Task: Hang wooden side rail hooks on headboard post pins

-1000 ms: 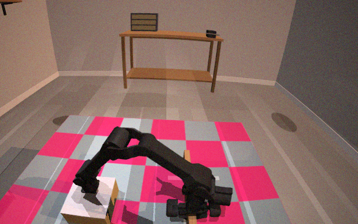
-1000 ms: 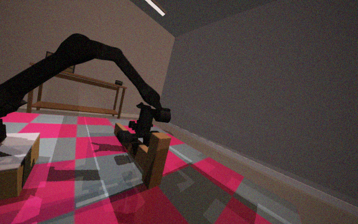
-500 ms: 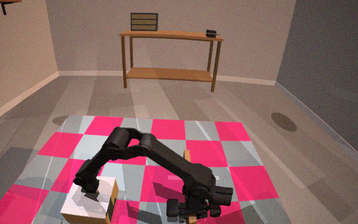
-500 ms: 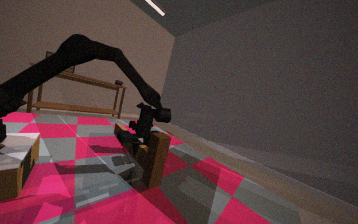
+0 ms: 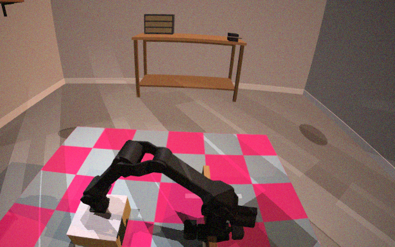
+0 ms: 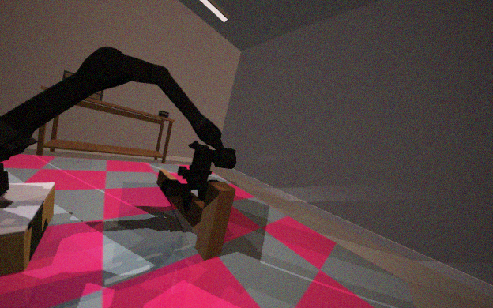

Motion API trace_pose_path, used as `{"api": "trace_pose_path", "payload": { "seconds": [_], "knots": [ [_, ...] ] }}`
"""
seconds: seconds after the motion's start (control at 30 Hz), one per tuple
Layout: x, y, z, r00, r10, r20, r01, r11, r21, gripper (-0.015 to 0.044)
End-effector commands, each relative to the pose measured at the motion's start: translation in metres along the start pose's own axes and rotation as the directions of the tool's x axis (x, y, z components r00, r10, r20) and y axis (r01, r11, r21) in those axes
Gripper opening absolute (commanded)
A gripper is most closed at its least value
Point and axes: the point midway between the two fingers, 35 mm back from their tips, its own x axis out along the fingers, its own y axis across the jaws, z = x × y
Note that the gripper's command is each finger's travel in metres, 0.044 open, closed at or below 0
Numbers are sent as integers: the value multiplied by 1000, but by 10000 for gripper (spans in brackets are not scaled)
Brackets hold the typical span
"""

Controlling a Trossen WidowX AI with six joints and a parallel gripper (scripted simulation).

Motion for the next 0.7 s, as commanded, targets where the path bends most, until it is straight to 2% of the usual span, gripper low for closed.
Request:
{"api": "trace_pose_path", "payload": {
  "seconds": [0.0, 0.67],
  "knots": [
    [-3, -2, -2, 1000, -11, -5, 11, 1000, -4, 0],
    [0, 0, -4, 1000, -10, -5, 10, 1000, -4, 0]
  ]
}}
